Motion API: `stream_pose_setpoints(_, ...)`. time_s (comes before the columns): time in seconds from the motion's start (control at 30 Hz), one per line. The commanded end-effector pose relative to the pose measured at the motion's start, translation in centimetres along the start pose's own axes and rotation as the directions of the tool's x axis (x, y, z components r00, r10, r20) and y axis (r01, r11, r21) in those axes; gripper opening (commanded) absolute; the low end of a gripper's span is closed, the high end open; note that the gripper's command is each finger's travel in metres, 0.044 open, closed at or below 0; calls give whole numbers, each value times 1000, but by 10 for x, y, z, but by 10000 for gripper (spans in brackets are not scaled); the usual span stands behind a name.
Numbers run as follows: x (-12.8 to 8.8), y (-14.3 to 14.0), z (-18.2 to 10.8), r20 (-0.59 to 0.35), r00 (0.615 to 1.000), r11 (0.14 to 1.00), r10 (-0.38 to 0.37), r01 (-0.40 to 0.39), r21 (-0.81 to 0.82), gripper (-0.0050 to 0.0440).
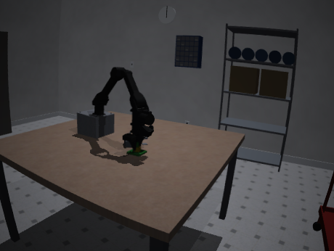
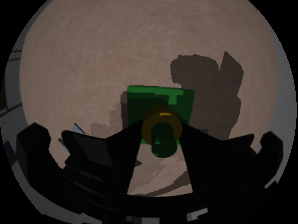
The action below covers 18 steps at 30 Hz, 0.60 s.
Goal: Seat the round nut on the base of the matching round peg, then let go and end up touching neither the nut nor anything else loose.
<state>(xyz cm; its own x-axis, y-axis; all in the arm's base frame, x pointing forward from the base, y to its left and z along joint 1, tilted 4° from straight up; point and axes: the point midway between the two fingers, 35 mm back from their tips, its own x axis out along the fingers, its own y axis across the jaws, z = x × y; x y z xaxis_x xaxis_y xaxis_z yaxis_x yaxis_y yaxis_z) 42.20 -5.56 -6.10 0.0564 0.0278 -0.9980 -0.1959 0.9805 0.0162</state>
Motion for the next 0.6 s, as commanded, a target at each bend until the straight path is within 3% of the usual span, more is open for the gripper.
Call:
stream_pose_setpoints(0.0,2,0,0,0,1000,1000,-1,1,2,0)
stream_pose_setpoints(0.37,2,0,0,-1,1000,1000,0,0,-1,0)
stream_pose_setpoints(0.53,2,0,0,-1,1000,1000,0,0,-1,120)
stream_pose_setpoints(0.57,2,0,0,-1,1000,1000,0,0,-1,120)
